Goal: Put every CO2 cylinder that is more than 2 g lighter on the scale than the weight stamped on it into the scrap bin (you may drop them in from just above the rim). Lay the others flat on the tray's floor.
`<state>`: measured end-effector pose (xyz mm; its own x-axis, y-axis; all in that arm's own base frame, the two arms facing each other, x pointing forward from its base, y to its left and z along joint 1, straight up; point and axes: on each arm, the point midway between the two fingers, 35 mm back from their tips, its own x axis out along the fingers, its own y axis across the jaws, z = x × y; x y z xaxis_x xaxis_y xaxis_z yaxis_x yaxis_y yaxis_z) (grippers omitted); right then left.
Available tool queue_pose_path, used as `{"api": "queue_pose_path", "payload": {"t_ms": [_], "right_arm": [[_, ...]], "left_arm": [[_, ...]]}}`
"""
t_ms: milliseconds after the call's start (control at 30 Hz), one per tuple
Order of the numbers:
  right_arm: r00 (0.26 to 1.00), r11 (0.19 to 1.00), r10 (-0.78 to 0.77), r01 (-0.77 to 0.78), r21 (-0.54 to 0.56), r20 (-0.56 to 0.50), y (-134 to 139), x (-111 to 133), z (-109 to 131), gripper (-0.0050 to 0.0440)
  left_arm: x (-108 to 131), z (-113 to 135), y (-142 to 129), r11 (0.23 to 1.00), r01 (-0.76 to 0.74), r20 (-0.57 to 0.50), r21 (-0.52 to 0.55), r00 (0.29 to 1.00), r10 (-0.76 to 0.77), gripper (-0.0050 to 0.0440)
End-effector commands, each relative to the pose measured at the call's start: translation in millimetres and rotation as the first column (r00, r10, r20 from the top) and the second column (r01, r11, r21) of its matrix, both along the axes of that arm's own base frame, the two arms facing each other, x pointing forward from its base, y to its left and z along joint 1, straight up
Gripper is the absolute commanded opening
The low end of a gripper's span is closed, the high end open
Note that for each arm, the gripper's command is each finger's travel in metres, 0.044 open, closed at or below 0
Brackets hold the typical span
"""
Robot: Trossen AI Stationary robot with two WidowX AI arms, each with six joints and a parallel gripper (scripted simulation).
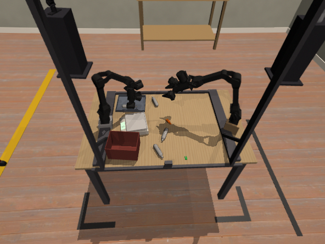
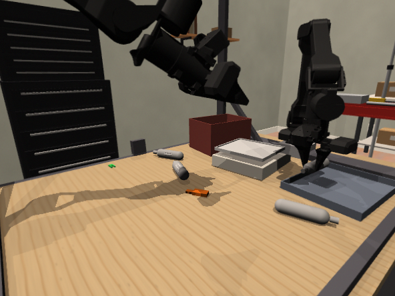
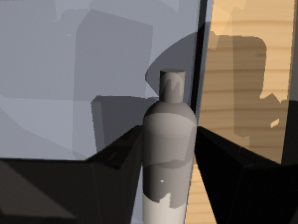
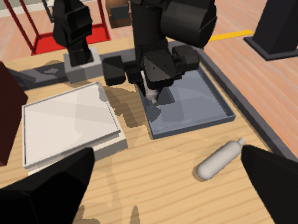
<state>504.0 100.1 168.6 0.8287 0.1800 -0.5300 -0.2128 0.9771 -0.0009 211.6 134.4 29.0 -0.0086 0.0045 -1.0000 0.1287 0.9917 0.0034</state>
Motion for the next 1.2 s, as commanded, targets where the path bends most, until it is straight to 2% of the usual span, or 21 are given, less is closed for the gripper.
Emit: {"api": "queue_pose_path", "payload": {"t_ms": [0,267,400,833,867,1100,1167], "right_arm": [[1.0,1.0,-0.001,0.001,0.006,0.029,0.0,1.0,13.5,0.044],[1.0,1.0,-0.001,0.001,0.006,0.029,0.0,1.0,13.5,0.044],[1.0,1.0,-0.001,0.001,0.006,0.029,0.0,1.0,13.5,0.044],[1.0,1.0,-0.001,0.001,0.006,0.029,0.0,1.0,13.5,0.044],[1.0,1.0,-0.001,0.001,0.006,0.029,0.0,1.0,13.5,0.044],[1.0,1.0,-0.001,0.001,0.006,0.029,0.0,1.0,13.5,0.044],[1.0,1.0,-0.001,0.001,0.006,0.029,0.0,1.0,13.5,0.044]], "left_arm": [[-3.3,-5.5,-1.7,1.0,0.001,0.01,0.004,1.0,-0.001,-0.005],[-2.7,-17.2,-1.3,1.0,0.001,0.001,-0.002,1.0,-0.001,-0.005],[9.6,-13.4,6.5,1.0,0.001,0.019,0.01,1.0,-0.001,-0.005],[7.0,-13.1,4.4,1.0,0.0,0.017,0.009,1.0,0.0,-0.005],[7.0,-13.1,4.4,1.0,0.0,0.017,0.009,1.0,0.0,0.0024],[7.0,-13.1,4.4,1.0,0.0,0.017,0.009,1.0,0.0,0.0192],[7.0,-13.1,4.4,1.0,0.0,0.017,0.009,1.0,0.0,0.0195]]}}
